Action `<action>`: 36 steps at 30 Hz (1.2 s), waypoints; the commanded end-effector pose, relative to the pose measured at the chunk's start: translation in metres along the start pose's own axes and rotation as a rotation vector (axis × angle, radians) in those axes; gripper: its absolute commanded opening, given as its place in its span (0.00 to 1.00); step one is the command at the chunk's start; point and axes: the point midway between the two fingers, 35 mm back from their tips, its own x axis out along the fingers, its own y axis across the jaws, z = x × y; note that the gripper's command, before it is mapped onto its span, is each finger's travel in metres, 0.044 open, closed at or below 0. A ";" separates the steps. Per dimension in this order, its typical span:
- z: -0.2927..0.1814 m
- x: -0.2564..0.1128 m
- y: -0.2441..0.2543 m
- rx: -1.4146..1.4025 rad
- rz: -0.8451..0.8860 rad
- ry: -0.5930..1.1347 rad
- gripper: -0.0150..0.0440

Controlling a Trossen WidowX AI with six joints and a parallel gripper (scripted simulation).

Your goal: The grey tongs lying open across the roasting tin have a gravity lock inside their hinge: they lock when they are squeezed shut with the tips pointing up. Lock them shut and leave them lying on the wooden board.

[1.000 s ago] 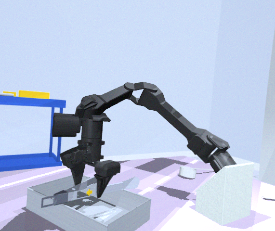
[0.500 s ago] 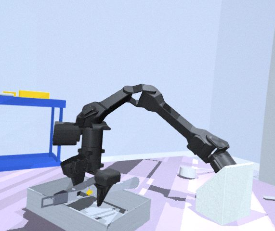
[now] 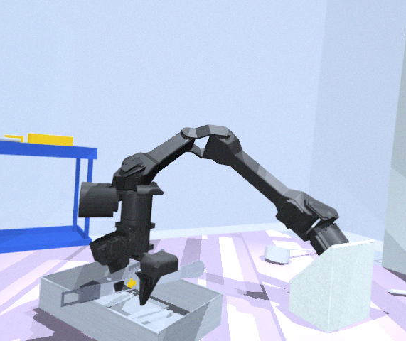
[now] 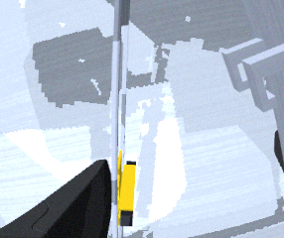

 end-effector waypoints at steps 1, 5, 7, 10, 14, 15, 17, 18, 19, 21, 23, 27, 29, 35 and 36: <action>-0.001 0.000 -0.001 0.002 -0.002 0.003 0.76; -0.001 0.000 -0.001 0.002 -0.002 0.003 0.72; -0.001 0.000 -0.001 0.002 -0.002 0.003 0.70; -0.001 0.000 -0.001 0.002 -0.002 0.003 0.66; -0.001 0.000 -0.001 0.002 -0.002 0.003 0.62; -0.001 0.000 -0.001 0.002 -0.002 0.003 0.61; -0.001 0.000 -0.001 0.002 -0.002 0.003 0.58; -0.001 0.000 -0.001 0.002 -0.002 0.003 0.57; -0.001 0.000 -0.001 0.002 -0.002 0.003 0.56; -0.001 0.000 -0.001 0.002 -0.002 0.003 0.54; -0.001 0.000 -0.001 0.002 -0.002 0.003 0.52; -0.001 0.000 -0.001 0.002 -0.002 0.003 0.47; -0.001 0.000 -0.001 0.002 -0.002 0.003 0.45; -0.001 0.000 -0.001 0.002 -0.002 0.003 0.38; -0.001 0.000 -0.001 0.002 -0.002 0.003 0.37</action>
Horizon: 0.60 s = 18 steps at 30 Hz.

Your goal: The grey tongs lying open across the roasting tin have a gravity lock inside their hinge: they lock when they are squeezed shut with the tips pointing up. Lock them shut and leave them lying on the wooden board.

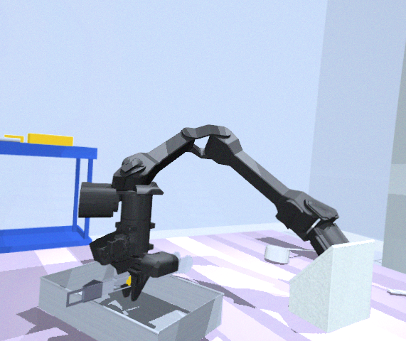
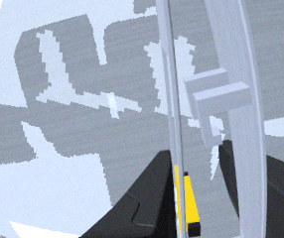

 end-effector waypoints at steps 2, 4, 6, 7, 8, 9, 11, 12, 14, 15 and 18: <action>0.000 0.000 0.000 0.002 -0.002 0.001 0.35; 0.000 0.000 0.000 0.002 -0.002 0.001 0.32; 0.000 0.000 0.000 0.002 -0.002 0.001 0.30; 0.000 0.000 0.000 0.002 -0.002 0.001 0.29; 0.000 0.000 0.000 0.002 -0.002 0.001 0.28; 0.000 0.000 0.000 0.002 -0.002 0.001 0.23; 0.000 0.000 0.000 0.002 -0.002 0.001 0.15; 0.000 0.000 0.000 0.002 -0.002 0.001 0.10; 0.000 0.000 0.000 0.002 -0.002 0.001 0.01; 0.000 0.000 0.000 0.002 -0.002 0.001 0.00; 0.000 0.000 0.000 0.002 -0.002 0.001 0.00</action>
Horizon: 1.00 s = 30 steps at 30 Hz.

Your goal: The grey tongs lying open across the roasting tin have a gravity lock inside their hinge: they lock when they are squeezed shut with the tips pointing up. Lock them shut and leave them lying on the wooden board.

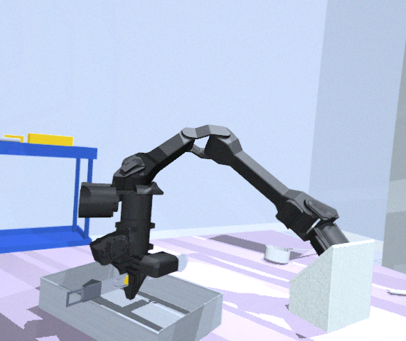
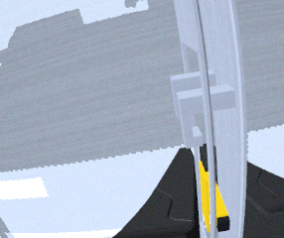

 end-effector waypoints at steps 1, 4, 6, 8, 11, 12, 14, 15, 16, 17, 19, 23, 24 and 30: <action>0.000 0.000 0.000 0.001 0.000 -0.001 0.00; 0.003 -0.015 0.000 0.000 0.005 -0.002 0.00; 0.006 -0.036 0.000 0.000 0.010 -0.003 0.00; 0.007 -0.066 0.000 -0.002 0.014 -0.003 0.00; 0.003 -0.111 0.000 -0.005 0.012 -0.001 0.00; 0.002 -0.119 0.000 -0.006 0.011 0.000 0.00; 0.001 -0.125 0.000 -0.006 0.010 0.000 0.00; 0.001 -0.125 0.000 -0.006 0.010 0.000 0.00; 0.001 -0.125 0.000 -0.006 0.010 0.000 0.00; 0.001 -0.125 0.000 -0.006 0.010 0.000 0.00; 0.001 -0.125 0.000 -0.006 0.010 0.000 0.00; 0.001 -0.125 0.000 -0.006 0.010 0.000 0.00; 0.001 -0.125 0.000 -0.006 0.010 0.000 0.00; 0.005 -0.123 0.007 0.006 0.017 0.002 0.00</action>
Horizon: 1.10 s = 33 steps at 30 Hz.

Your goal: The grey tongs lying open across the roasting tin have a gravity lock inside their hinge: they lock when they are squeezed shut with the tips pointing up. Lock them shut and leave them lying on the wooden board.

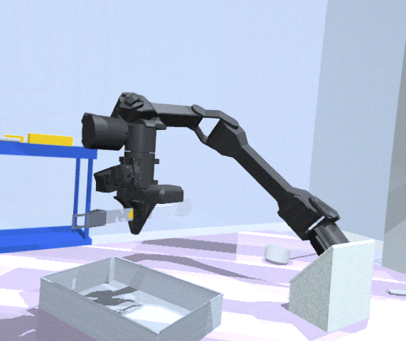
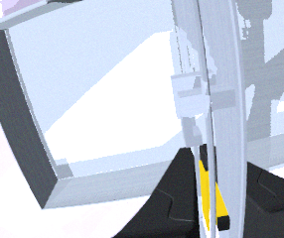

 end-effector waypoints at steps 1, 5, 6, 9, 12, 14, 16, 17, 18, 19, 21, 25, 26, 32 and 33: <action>0.006 0.000 0.008 0.019 0.004 -0.002 0.00; 0.023 -0.001 0.029 0.081 0.011 -0.006 0.00; 0.027 -0.001 0.036 0.099 0.013 -0.007 0.00; 0.040 -0.003 0.056 0.154 0.019 -0.009 0.00; 0.052 -0.004 0.078 0.210 0.023 -0.010 0.00; 0.058 -0.004 0.092 0.237 0.026 -0.012 0.00; 0.064 -0.005 0.106 0.273 0.028 -0.012 0.00; 0.067 -0.005 0.114 0.291 0.029 -0.011 0.00; 0.070 -0.005 0.121 0.311 0.031 -0.012 0.00; 0.072 -0.005 0.128 0.329 0.031 -0.012 0.00; 0.077 -0.006 0.143 0.365 0.031 -0.011 0.00; 0.085 -0.006 0.173 0.438 0.030 -0.009 0.00; 0.087 -0.006 0.181 0.457 0.029 -0.008 0.00; 0.094 -0.006 0.227 0.569 0.021 -0.006 0.00; 0.094 -0.005 0.234 0.587 0.019 -0.005 0.00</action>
